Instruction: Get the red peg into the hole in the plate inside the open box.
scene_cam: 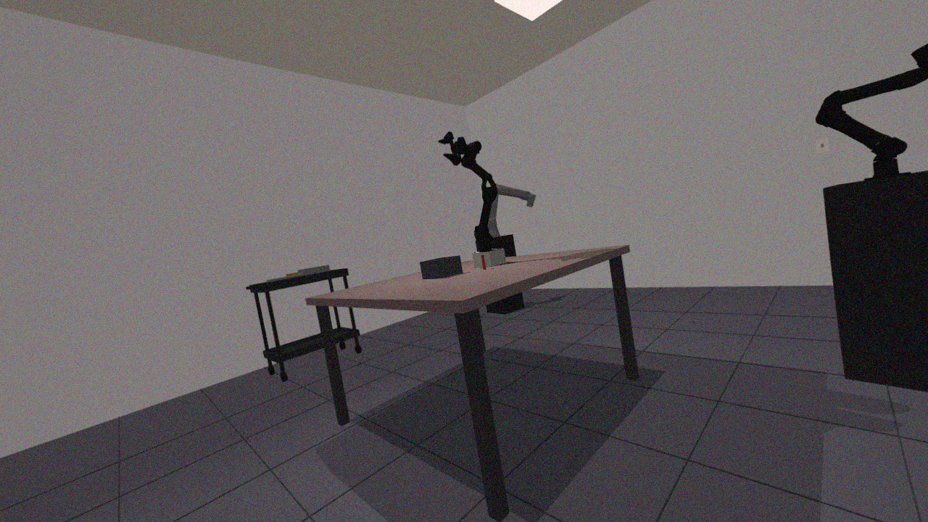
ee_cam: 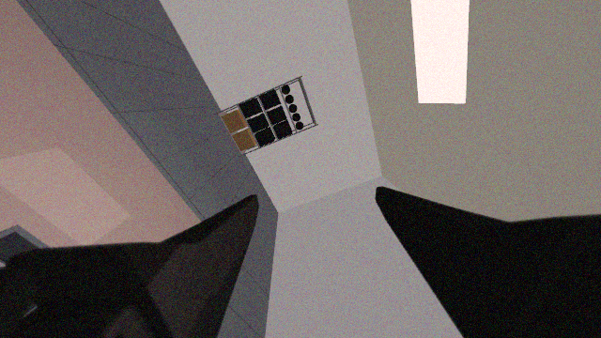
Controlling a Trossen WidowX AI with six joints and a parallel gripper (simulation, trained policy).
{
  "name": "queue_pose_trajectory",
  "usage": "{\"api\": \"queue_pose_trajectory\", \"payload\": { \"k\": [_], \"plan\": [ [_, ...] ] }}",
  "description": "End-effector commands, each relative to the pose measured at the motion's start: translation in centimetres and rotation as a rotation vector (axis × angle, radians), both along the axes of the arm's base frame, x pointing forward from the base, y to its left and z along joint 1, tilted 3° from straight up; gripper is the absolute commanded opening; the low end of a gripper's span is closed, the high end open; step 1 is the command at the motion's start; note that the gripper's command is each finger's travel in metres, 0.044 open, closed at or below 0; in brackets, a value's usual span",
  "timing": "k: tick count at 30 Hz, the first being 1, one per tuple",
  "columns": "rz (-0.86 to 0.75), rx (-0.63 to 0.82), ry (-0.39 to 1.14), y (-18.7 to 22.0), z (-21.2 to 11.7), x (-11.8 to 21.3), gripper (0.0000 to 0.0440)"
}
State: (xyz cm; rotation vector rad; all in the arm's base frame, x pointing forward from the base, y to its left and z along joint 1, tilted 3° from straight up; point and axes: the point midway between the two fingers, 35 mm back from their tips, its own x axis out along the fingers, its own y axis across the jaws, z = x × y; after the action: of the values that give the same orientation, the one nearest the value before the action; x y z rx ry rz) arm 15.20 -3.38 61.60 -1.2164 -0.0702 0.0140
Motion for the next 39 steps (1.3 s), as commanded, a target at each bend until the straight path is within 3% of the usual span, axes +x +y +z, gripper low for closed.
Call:
{"api": "queue_pose_trajectory", "payload": {
  "k": [1, 3, 22, 39],
  "plan": [
    [0.009, 0.006, -0.009, 0.0, 0.0, 0.0, 0.0421],
    [0.038, 0.045, -0.031, -0.1, 0.2, 0.1, 0.044],
    [0.313, 0.62, -0.172, -1.7, 0.8, 2.3, 0.044],
    [0.419, 1.195, -0.145, -4.1, -2.4, 7.1, 0.044]
  ]
}}
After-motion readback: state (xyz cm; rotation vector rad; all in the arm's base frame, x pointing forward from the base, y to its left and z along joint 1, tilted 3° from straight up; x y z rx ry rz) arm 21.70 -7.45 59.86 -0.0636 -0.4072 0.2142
